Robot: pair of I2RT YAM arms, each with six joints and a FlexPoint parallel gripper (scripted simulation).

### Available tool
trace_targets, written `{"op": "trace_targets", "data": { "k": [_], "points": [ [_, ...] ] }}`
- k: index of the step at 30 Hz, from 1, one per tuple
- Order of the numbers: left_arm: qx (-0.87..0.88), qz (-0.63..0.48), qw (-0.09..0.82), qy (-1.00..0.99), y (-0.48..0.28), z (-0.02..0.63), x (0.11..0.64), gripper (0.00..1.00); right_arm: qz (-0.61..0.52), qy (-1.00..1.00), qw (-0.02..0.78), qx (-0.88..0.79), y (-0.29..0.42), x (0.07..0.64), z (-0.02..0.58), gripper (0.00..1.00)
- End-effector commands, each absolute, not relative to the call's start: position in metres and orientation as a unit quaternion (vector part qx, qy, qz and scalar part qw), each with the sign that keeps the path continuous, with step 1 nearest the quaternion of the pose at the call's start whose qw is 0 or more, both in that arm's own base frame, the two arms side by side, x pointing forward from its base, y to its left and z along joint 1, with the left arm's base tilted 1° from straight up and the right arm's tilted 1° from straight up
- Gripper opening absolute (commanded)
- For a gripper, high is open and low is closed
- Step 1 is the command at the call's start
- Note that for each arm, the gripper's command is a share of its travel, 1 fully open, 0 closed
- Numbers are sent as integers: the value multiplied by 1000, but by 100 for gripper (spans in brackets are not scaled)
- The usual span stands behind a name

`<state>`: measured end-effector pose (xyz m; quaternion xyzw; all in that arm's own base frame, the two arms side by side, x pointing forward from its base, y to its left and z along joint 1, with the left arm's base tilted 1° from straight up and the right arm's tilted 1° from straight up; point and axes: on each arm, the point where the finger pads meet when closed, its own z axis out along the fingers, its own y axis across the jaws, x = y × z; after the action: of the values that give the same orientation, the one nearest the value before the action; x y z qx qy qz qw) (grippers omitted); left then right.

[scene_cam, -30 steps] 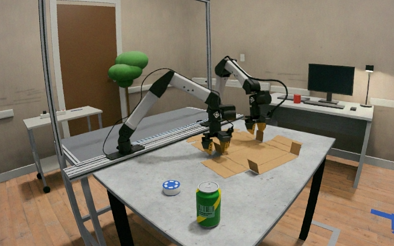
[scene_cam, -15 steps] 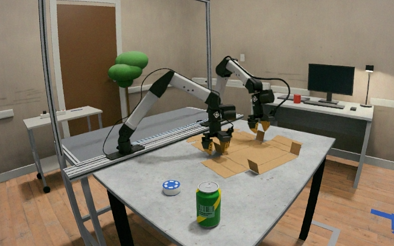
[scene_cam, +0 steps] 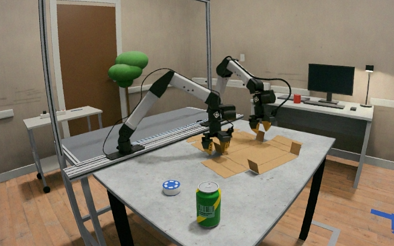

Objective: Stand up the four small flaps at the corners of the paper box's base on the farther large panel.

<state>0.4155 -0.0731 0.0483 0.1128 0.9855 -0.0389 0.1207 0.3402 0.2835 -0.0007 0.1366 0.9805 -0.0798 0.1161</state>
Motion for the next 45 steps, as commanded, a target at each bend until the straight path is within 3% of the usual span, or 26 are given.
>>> {"op": "trace_targets", "data": {
  "k": [1,8,12,15,45],
  "points": [
    [116,-33,124,985,-70,40,419,77,-100,981,98,134,279,333,-16,77],
    [117,-29,123,985,-71,13,418,77,-100,981,98,134,279,333,-16,77],
    [116,-28,151,981,-71,30,423,77,-100,981,98,134,279,333,-16,77],
    [117,-27,123,985,-70,2,418,77,-100,981,98,134,279,333,-16,77],
    [122,37,132,983,-72,-5,417,77,-100,981,98,134,279,333,-16,77]
  ]
}}
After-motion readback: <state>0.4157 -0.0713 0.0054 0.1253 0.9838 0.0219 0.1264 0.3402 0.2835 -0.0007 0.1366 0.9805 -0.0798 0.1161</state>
